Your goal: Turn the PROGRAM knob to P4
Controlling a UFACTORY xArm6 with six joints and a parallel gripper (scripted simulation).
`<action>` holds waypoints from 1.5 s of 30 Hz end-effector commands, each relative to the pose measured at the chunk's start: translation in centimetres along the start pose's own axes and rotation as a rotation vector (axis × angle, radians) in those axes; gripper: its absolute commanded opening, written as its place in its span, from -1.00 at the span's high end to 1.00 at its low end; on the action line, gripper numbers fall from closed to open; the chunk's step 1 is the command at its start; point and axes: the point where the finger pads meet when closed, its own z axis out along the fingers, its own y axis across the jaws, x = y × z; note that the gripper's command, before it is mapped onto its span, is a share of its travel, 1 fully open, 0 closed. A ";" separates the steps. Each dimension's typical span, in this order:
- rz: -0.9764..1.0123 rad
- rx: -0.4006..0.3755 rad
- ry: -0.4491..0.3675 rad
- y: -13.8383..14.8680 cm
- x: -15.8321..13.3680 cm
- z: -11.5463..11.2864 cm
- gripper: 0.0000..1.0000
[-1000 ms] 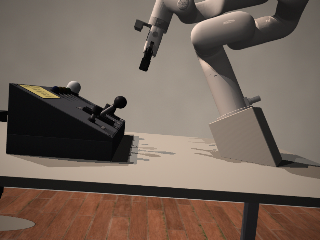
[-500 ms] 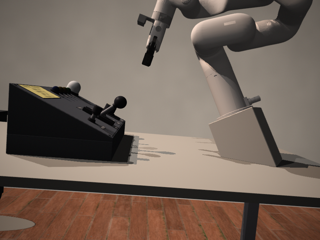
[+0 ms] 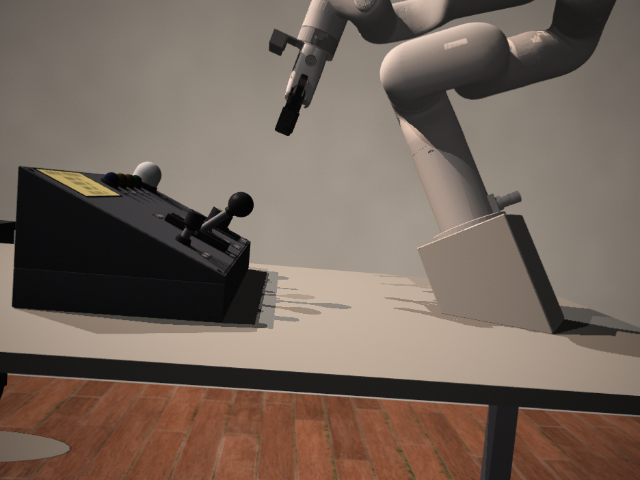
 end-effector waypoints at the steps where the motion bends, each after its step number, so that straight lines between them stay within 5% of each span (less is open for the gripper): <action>1: -0.009 0.055 0.057 0.6 2.4 2.2 -1.00; 19: 0.060 0.031 0.131 4.5 3.3 6.0 -1.00; 32: 0.061 0.030 0.131 4.6 3.3 6.0 -1.00; 33: 0.061 0.030 0.131 4.6 3.3 6.0 -0.52; 45: 0.061 0.030 0.131 4.6 3.3 6.0 -0.52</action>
